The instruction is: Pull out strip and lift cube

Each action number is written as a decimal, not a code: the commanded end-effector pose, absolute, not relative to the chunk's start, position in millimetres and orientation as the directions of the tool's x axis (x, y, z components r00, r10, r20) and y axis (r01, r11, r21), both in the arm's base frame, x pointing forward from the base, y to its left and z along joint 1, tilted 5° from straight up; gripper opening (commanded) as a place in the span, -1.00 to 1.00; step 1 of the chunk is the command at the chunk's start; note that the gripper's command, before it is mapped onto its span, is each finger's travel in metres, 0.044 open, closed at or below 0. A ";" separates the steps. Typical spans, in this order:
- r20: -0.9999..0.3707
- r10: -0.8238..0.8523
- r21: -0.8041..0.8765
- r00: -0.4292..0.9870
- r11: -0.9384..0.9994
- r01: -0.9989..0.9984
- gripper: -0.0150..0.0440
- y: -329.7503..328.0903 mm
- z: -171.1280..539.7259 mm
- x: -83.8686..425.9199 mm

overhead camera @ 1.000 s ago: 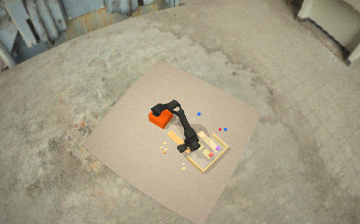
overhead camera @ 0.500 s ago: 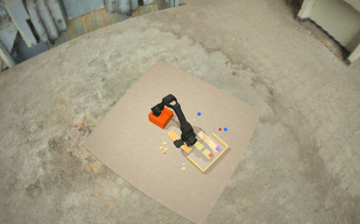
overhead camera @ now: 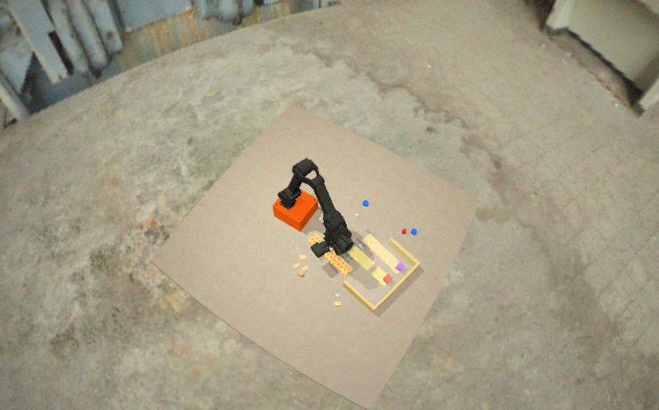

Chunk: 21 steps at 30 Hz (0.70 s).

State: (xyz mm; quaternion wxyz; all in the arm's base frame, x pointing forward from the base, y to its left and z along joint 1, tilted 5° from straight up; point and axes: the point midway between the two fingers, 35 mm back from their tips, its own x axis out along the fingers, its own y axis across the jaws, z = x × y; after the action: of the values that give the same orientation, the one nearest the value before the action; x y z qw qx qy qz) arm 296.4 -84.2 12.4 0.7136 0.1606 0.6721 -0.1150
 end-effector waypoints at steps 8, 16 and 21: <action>-0.996 0.045 0.073 0.081 0.923 0.377 -0.49 -85.4 50.3 289.3; -0.996 0.045 0.073 0.081 0.923 0.377 -0.49 -85.4 50.3 289.3; -0.996 0.045 0.073 0.081 0.923 0.377 -0.49 -85.4 50.3 289.3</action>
State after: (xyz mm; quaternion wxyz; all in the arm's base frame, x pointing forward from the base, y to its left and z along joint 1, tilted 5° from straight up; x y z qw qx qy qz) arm 288.4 -84.5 47.4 0.7152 0.1602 0.6704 -0.1154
